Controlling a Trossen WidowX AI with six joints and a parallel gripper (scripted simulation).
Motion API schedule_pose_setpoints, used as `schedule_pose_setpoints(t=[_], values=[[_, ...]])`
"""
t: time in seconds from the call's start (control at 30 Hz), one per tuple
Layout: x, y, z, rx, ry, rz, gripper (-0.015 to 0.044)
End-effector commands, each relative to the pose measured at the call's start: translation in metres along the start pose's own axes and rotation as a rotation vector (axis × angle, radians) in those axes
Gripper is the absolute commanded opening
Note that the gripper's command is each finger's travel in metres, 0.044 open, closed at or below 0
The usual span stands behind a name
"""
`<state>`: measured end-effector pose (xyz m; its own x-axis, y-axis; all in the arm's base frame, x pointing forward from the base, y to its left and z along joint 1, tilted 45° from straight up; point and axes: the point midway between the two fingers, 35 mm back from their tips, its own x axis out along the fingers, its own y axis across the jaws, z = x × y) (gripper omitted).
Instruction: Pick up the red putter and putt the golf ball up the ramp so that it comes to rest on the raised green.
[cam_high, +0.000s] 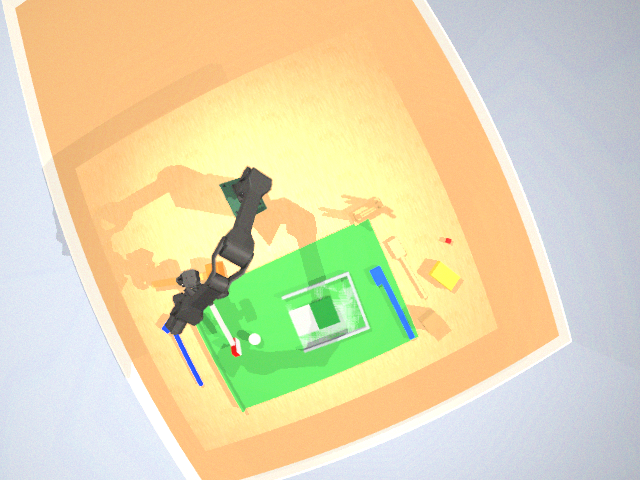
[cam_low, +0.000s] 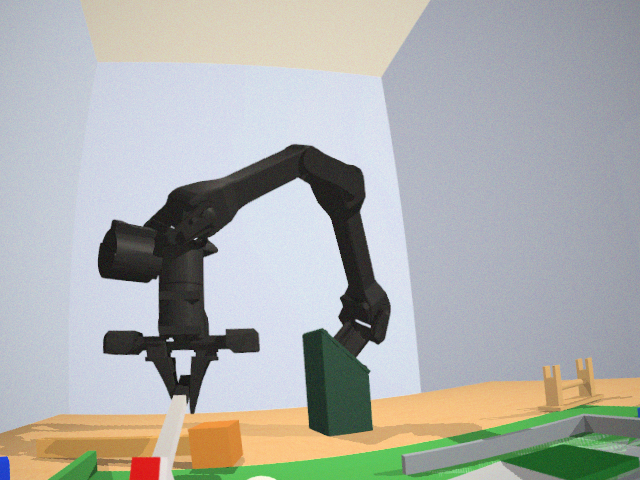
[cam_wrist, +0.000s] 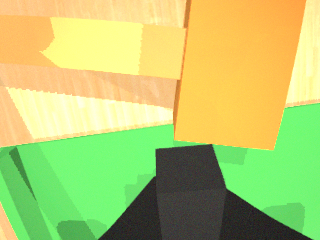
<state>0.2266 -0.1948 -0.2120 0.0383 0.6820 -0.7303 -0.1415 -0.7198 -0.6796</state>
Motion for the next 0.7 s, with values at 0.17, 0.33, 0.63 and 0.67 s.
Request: schedule_pose_setpoints(t=[0.17, 0.33, 0.63, 0.67], values=[[-0.002, -0.098, -0.005, -0.008, 0.000, -0.006, 0.0000], [0.000, -0.129, 0.001, -0.009, -0.001, -0.010, 0.0000], [-0.048, -0.127, -0.001, -0.008, -0.001, -0.008, 0.0000], [-0.055, -0.127, 0.000, -0.008, -0.002, -0.008, 0.0000]])
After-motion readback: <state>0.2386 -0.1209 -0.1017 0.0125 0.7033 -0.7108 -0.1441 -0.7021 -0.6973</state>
